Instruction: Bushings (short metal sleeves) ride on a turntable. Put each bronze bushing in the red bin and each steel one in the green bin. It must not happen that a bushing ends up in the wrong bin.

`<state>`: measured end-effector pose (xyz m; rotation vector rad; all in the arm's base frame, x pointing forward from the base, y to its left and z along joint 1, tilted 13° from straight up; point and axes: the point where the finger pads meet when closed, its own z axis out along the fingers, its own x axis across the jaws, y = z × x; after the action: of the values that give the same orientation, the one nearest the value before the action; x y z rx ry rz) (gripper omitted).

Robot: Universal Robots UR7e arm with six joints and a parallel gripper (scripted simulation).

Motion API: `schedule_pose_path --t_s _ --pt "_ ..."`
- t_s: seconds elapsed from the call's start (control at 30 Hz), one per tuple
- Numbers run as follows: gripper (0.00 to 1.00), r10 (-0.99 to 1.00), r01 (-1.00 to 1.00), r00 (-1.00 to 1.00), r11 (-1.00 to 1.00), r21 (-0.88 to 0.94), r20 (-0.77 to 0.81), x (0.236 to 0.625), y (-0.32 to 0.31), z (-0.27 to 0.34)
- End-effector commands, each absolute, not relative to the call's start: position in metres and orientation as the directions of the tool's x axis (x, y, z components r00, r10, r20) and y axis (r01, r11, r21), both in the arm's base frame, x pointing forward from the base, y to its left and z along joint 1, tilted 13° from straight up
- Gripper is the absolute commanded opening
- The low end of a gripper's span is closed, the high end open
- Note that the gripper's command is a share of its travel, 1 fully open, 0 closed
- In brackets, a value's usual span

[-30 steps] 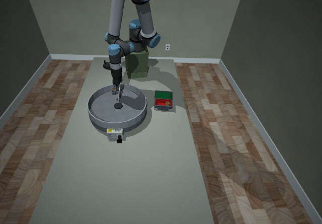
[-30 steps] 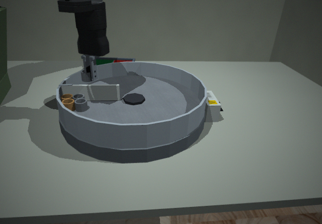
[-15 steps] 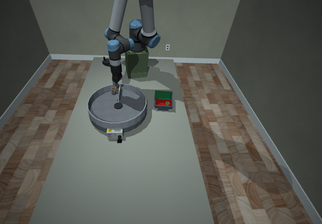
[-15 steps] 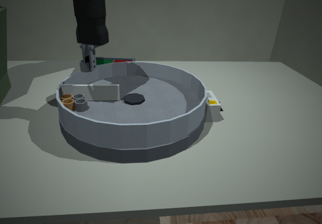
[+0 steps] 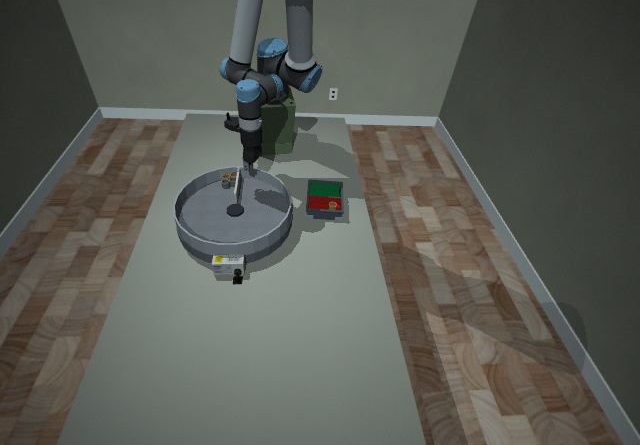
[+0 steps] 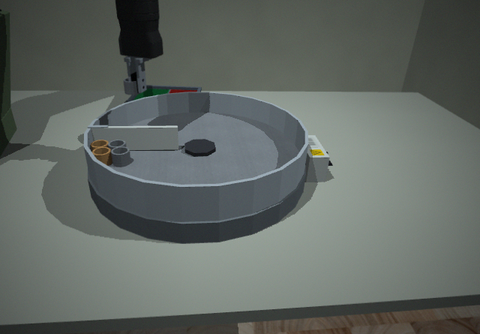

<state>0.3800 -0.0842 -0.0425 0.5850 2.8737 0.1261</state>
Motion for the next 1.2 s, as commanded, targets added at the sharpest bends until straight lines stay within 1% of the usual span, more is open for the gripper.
schedule_pose_path --t_s 0.0,0.07,0.17,0.37,0.57,0.7,0.83,0.97,1.03,1.17 --pt "0.00 0.396 0.379 -0.899 0.917 0.121 -0.185 0.380 -0.060 -0.041" --pt "0.00 0.396 0.379 -0.899 0.917 0.121 -0.185 0.378 -0.037 -0.040" --pt "0.00 0.396 0.379 -0.899 0.917 0.121 -0.185 0.378 -0.037 -0.040" --pt "0.00 0.396 0.379 -0.899 0.917 0.121 -0.185 0.376 0.022 -0.038" --pt "0.00 0.396 0.379 -0.899 0.917 0.121 -0.185 0.375 0.034 -0.038" --pt "0.00 0.396 0.379 -0.899 0.917 0.121 -0.185 0.373 0.079 -0.037" --pt "0.00 0.396 0.379 -0.899 0.917 0.121 -0.185 0.373 0.080 -0.036" --pt "0.00 0.396 0.379 -0.899 0.917 0.121 -0.185 0.371 0.126 -0.035" --pt "0.00 0.396 0.379 -0.899 0.917 0.121 -0.185 0.370 0.139 -0.035" --pt "0.00 0.396 0.379 -0.899 0.917 0.121 -0.185 0.370 0.139 -0.035"
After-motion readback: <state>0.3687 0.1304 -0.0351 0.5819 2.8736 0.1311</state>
